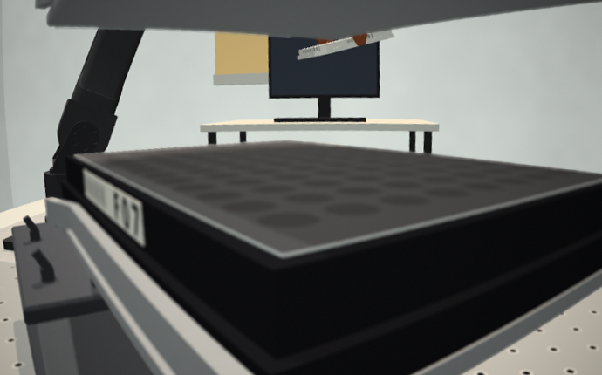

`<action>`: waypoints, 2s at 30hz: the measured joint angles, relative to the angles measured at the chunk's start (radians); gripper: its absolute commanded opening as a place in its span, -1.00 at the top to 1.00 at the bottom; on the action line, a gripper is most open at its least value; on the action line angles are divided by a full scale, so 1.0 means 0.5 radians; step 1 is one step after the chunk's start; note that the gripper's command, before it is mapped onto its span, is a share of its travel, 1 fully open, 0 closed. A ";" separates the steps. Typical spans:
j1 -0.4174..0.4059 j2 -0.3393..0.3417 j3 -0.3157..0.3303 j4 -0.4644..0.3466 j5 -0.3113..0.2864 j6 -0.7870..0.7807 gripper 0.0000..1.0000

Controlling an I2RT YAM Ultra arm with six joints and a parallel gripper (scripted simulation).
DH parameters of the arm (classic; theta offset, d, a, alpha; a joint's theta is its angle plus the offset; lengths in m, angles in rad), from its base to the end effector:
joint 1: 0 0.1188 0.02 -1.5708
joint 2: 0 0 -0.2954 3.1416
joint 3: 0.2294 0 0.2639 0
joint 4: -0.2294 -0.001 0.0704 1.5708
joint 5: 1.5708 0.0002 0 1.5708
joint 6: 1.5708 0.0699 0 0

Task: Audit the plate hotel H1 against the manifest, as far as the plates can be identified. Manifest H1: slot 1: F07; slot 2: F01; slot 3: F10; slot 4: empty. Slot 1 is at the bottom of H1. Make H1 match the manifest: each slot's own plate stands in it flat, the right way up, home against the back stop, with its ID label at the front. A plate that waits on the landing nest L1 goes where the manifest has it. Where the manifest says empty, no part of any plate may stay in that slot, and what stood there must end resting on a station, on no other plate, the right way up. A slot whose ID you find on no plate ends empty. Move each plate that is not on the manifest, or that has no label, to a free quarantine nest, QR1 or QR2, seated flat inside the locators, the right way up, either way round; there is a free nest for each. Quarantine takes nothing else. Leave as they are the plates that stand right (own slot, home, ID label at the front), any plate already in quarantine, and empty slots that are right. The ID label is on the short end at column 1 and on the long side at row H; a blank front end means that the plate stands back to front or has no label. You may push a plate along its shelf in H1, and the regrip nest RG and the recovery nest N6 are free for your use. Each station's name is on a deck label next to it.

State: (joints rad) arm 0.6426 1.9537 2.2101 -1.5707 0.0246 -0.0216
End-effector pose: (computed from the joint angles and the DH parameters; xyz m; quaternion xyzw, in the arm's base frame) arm 0.3199 0.2386 0.3803 -0.3218 0.9380 0.0275 0.1255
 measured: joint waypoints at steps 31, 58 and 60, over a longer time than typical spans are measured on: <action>0.259 0.000 0.000 0.000 -0.011 -0.379 -0.72; 0.661 0.017 0.016 0.000 0.002 -0.371 -0.72; 0.694 0.031 0.027 0.000 0.002 -0.340 -0.72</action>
State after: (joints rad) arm 0.9897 1.9690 2.2238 -1.5707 0.0254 -0.1917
